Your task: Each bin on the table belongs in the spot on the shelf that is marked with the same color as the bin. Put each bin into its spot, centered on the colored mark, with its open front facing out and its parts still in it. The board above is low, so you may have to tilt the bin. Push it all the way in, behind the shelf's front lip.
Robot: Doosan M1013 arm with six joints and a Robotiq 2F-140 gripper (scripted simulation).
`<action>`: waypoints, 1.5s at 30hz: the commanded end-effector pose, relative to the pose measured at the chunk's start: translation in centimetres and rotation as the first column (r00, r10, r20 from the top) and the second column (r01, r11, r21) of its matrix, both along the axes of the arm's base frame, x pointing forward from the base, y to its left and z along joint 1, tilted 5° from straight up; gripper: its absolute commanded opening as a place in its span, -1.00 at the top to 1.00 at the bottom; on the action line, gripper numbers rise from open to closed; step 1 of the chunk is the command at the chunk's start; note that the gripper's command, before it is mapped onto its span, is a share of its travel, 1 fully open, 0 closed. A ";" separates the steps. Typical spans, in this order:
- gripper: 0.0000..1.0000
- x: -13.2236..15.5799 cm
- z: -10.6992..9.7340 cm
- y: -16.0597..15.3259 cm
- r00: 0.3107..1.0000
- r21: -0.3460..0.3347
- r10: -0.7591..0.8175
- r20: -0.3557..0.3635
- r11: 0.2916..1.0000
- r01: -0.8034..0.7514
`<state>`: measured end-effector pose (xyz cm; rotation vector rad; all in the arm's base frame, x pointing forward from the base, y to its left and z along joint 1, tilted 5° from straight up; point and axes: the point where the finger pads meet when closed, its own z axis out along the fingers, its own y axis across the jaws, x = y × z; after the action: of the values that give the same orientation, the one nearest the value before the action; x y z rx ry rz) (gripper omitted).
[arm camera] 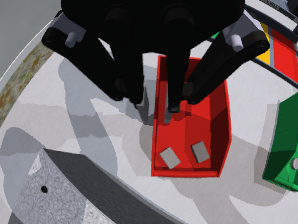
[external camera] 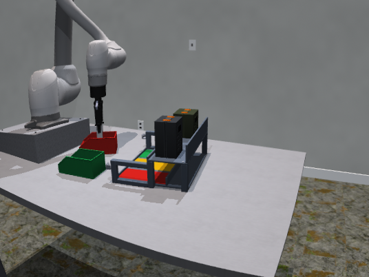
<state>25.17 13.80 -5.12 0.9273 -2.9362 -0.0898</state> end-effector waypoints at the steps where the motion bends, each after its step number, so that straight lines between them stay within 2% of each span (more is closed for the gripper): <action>1: 0.53 0.0 0.0 0.0 1.000 0.000 0.000 0.000 1.000 0.000; 17: 0.53 0.0 0.0 0.0 1.000 0.000 0.000 0.000 1.000 0.000; 18: 0.80 0.0 0.0 0.0 1.000 0.000 0.000 0.000 1.000 0.000; 45: 0.80 0.0 0.0 0.0 1.000 0.000 0.000 0.000 1.000 0.000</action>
<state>25.17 13.80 -5.16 0.9273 -2.9362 -0.0898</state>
